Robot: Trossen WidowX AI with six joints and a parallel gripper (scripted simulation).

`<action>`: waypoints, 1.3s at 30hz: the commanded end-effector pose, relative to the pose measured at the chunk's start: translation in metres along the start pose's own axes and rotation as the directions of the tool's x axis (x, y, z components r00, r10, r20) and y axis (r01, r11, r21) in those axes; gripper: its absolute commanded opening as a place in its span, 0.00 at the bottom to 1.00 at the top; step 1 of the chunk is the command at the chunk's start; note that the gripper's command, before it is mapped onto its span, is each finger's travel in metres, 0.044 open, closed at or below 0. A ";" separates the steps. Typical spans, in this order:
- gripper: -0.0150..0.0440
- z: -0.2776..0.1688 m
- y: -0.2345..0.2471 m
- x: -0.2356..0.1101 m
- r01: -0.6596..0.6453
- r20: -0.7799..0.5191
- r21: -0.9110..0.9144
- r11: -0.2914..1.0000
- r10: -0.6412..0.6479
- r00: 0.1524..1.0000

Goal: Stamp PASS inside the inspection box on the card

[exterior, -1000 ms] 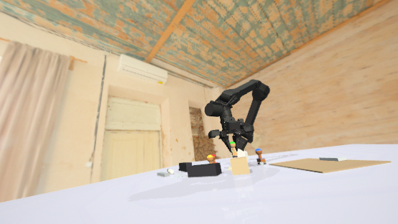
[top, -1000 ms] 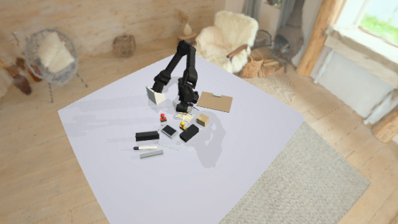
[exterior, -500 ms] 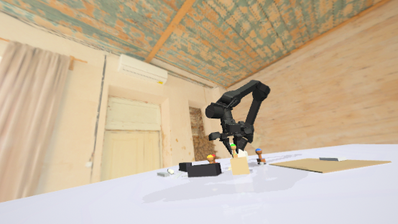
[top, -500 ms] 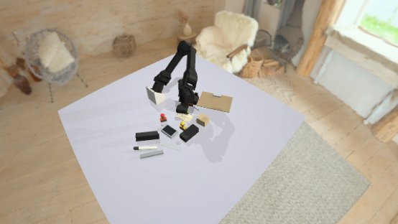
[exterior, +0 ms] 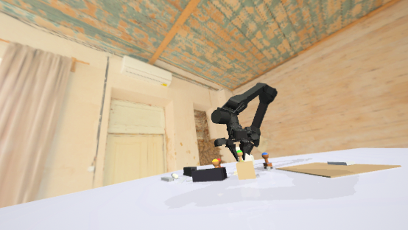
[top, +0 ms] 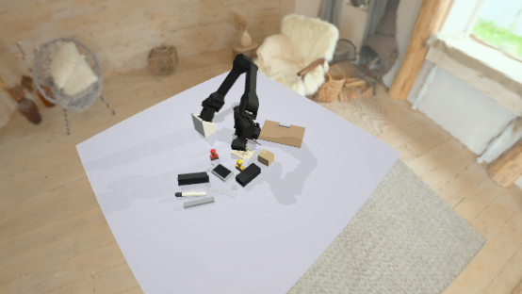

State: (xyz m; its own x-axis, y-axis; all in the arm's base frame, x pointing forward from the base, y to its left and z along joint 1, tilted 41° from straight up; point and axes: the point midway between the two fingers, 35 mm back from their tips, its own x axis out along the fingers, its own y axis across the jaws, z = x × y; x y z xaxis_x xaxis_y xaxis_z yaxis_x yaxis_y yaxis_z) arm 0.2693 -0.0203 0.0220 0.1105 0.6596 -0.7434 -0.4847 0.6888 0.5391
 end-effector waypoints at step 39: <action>0.25 -0.001 0.002 0.020 -0.007 0.008 0.005 1.000 0.007 1.000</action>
State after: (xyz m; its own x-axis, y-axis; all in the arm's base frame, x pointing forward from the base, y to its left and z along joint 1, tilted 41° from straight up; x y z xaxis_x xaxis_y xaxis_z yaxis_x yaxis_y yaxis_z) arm 0.2690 -0.0070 0.0081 0.1113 0.6626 -0.7406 -0.4833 0.6873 0.5423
